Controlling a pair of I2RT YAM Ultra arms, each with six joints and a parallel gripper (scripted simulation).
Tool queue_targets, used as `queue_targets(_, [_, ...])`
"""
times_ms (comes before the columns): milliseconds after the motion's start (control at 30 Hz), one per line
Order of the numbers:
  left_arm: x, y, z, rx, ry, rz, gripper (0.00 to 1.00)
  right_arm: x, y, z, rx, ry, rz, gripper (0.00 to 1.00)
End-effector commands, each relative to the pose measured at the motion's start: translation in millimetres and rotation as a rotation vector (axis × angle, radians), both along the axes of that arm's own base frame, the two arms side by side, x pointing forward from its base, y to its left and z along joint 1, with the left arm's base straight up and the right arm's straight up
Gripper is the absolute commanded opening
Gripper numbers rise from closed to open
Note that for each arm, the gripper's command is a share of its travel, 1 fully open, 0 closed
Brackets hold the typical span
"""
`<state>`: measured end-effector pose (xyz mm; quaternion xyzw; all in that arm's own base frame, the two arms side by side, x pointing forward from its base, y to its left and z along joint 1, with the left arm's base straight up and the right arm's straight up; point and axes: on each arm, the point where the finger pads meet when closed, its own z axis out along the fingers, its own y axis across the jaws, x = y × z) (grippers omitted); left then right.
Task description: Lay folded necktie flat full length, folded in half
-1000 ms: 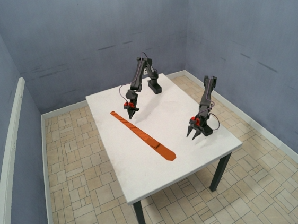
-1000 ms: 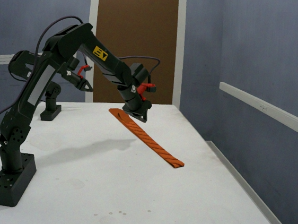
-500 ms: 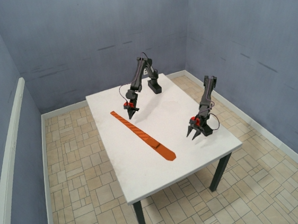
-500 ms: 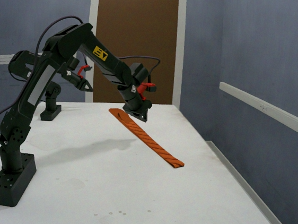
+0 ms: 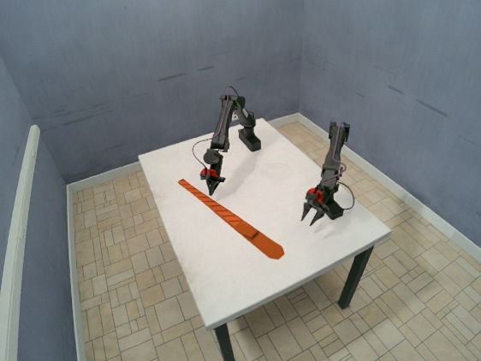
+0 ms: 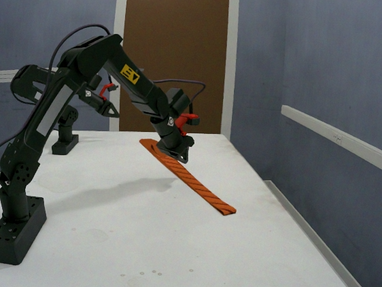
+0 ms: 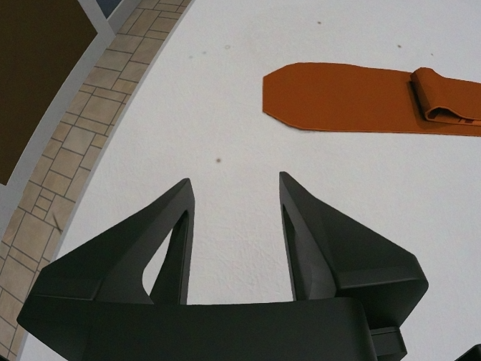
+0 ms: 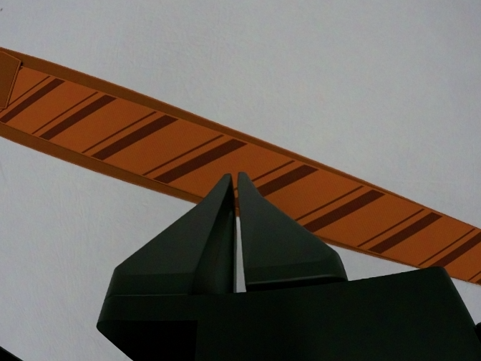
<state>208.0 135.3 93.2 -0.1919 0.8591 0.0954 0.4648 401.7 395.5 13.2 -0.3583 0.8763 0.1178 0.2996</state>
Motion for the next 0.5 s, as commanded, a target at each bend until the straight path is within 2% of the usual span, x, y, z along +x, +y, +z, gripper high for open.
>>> queue_targets(0, [5,3,15,0.023,-0.016,-0.011,0.43,4,5,8,0.036,-0.025,0.001,0.04])
queue_targets(467, [5,3,15,0.023,-0.016,-0.011,0.43,4,5,-14,0.036,-0.025,0.001,0.04])
